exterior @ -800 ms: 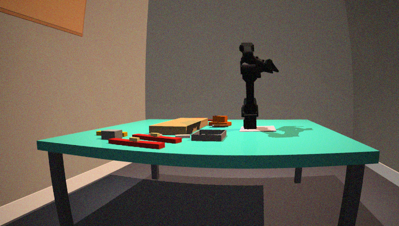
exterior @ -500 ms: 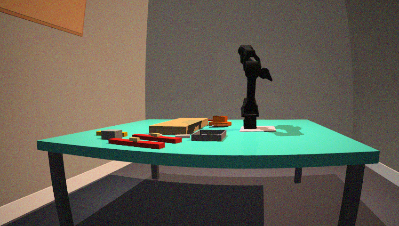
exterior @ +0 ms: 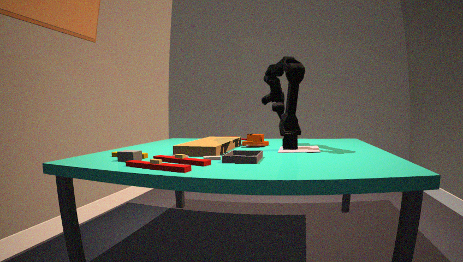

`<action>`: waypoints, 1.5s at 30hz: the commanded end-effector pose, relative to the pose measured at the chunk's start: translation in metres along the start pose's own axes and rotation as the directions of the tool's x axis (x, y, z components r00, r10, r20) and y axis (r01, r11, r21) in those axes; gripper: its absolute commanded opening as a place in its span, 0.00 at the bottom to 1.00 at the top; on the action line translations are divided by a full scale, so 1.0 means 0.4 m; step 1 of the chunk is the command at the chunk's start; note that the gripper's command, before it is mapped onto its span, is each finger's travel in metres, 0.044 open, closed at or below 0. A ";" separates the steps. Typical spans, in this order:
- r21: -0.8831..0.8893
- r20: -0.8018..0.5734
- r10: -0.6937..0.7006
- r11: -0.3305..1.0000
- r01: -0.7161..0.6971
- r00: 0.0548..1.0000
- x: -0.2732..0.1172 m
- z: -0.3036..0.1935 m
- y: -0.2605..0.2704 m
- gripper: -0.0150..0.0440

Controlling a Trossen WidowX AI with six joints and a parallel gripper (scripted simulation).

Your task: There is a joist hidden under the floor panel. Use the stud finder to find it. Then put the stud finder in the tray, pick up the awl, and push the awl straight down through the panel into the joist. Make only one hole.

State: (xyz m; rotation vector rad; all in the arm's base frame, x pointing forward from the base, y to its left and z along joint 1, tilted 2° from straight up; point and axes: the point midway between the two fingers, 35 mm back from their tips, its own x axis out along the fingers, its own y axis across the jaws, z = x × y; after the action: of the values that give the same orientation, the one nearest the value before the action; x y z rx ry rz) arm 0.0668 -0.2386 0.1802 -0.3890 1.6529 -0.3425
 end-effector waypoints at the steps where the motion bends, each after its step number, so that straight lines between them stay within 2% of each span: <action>1: 0.165 0.226 0.159 0.966 -0.198 0.961 0.061 0.175 0.062 1.00; 6: 0.260 0.375 0.312 0.868 -0.422 0.873 0.085 0.309 0.139 1.00; 8: 0.273 0.396 0.341 0.843 -0.463 0.853 0.087 0.331 0.155 1.00; 28: 0.274 0.399 0.344 0.840 -0.469 0.850 0.083 0.343 0.164 1.00; 45: 0.273 0.400 0.344 0.840 -0.469 0.849 0.143 0.355 0.192 1.00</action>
State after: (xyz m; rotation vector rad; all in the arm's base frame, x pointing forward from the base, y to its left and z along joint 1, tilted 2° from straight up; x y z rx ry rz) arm 0.1979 -0.1961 0.0870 0.1803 1.2549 -0.2313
